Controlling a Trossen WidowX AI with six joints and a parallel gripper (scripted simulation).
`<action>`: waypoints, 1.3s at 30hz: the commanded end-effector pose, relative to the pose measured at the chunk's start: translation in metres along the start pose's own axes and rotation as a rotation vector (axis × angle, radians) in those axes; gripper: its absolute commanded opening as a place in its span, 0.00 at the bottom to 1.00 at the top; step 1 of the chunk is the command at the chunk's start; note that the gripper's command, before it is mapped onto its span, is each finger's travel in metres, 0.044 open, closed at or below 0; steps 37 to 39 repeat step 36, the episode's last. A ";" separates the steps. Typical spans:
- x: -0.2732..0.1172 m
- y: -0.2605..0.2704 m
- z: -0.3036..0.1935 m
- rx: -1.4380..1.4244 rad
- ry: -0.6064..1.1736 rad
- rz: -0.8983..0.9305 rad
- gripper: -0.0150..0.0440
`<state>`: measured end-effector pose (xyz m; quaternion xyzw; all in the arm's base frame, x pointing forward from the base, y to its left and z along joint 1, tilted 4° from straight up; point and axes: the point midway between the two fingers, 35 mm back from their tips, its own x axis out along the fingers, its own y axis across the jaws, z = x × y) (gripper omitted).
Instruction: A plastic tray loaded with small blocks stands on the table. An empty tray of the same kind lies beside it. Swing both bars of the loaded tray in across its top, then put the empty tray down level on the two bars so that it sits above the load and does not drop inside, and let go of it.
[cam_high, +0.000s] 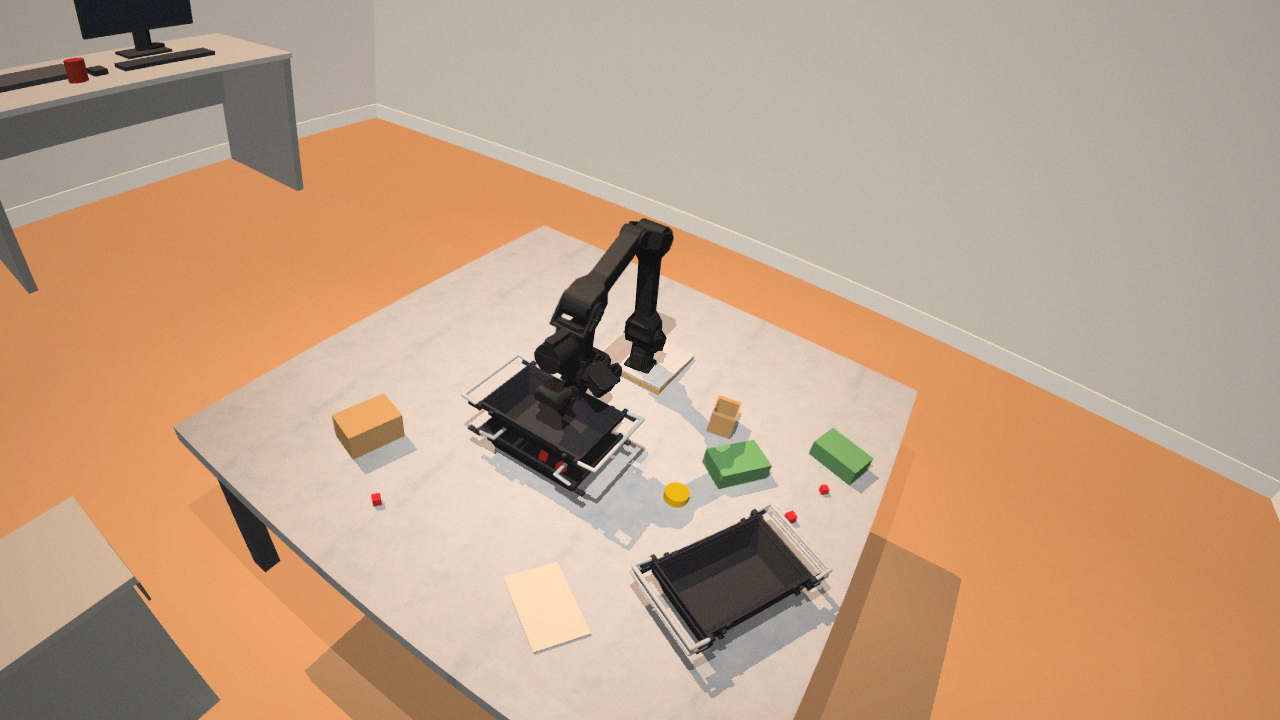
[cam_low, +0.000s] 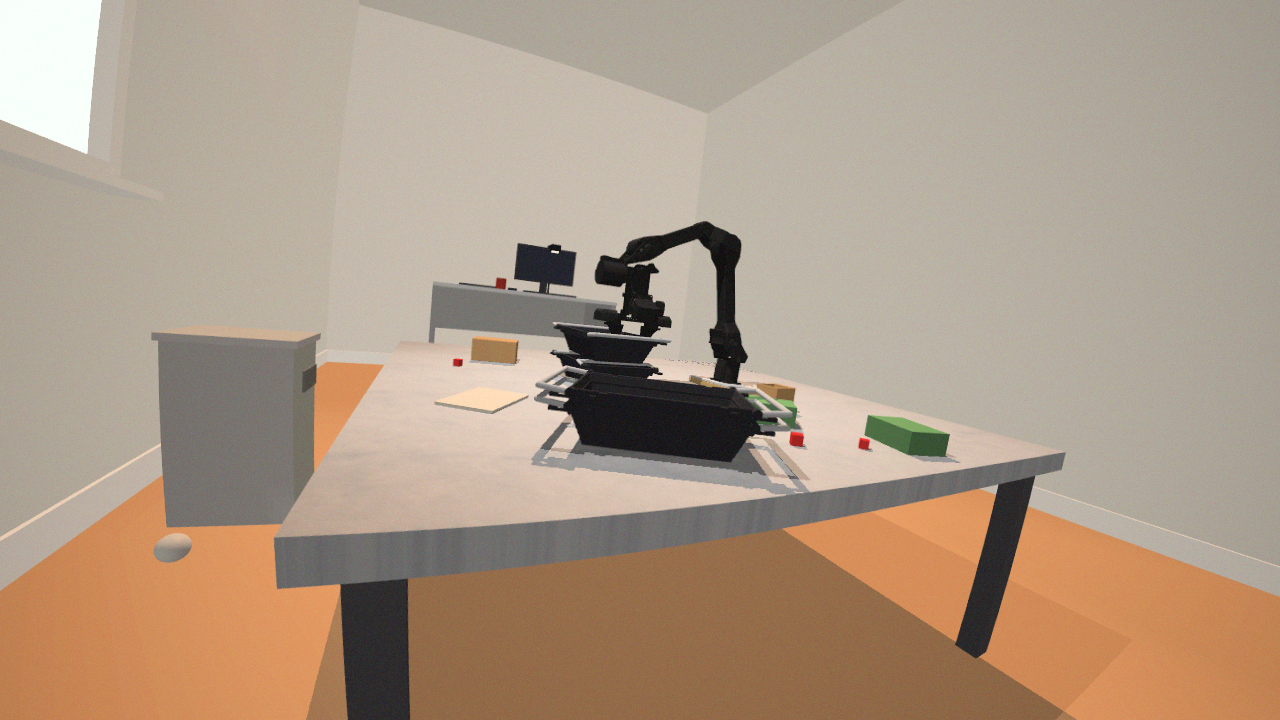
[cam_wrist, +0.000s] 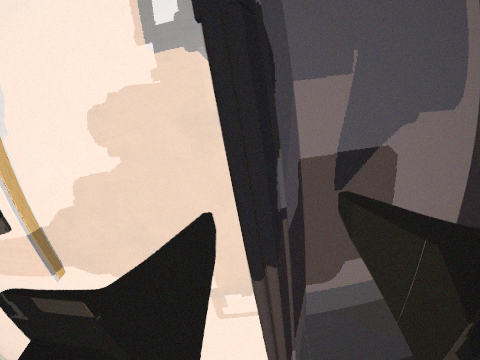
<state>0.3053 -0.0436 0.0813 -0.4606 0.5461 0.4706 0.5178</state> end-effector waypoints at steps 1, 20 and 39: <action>0.000 0.001 0.000 -0.004 0.000 0.003 0.83; -0.016 -0.003 0.000 -0.001 0.000 0.000 1.00; -0.093 -0.003 0.000 -0.004 0.000 0.002 1.00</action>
